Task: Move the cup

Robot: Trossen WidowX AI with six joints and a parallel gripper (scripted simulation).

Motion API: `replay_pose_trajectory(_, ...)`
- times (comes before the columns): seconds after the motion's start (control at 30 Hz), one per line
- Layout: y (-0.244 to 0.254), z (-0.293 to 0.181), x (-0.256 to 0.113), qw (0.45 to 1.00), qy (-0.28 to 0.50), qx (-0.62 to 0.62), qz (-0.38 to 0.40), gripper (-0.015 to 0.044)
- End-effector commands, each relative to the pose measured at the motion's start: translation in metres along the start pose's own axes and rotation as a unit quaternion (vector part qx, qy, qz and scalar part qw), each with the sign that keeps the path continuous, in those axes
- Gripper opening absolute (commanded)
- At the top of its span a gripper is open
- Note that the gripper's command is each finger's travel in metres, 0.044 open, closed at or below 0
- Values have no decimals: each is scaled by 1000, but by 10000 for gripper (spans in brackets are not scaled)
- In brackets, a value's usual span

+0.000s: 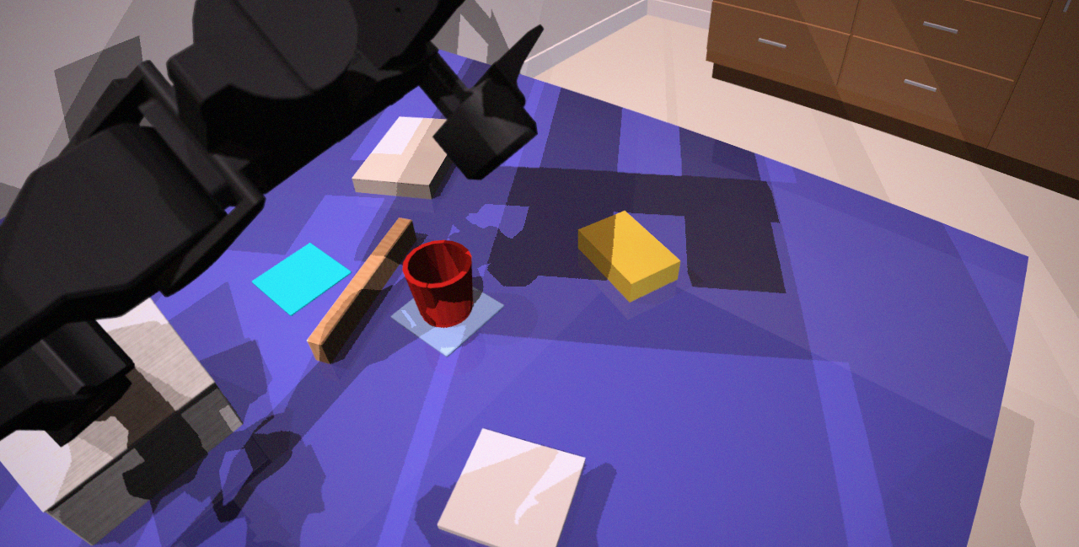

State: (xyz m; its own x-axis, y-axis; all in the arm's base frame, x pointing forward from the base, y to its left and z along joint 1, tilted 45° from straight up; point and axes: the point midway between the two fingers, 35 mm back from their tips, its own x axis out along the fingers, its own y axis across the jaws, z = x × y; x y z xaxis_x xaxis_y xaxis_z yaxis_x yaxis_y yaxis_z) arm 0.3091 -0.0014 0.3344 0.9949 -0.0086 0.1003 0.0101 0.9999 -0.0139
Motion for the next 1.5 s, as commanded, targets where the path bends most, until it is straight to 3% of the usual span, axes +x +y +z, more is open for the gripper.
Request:
replay_pose_trajectory(0.0, -1, -3, 2, 1000, 7, -3, -3, 374)
replay_pose_trajectory(0.17, -19, -78, 30, 974, 197, -102, -55, 242)
replay_pose_trajectory(0.27, -31, -129, 33, 925, 327, -183, -69, 164)
replay_pose_trajectory(0.33, -39, -159, 30, 878, 410, -239, -68, 148)
replay_pose_trajectory(0.57, -66, -235, -6, 628, 648, -430, 3, 148)
replay_pose_trajectory(0.73, -80, -258, -30, 418, 737, -522, 91, 148)
replay_pose_trajectory(1.47, -86, -268, -33, 410, 740, -525, 95, 148)
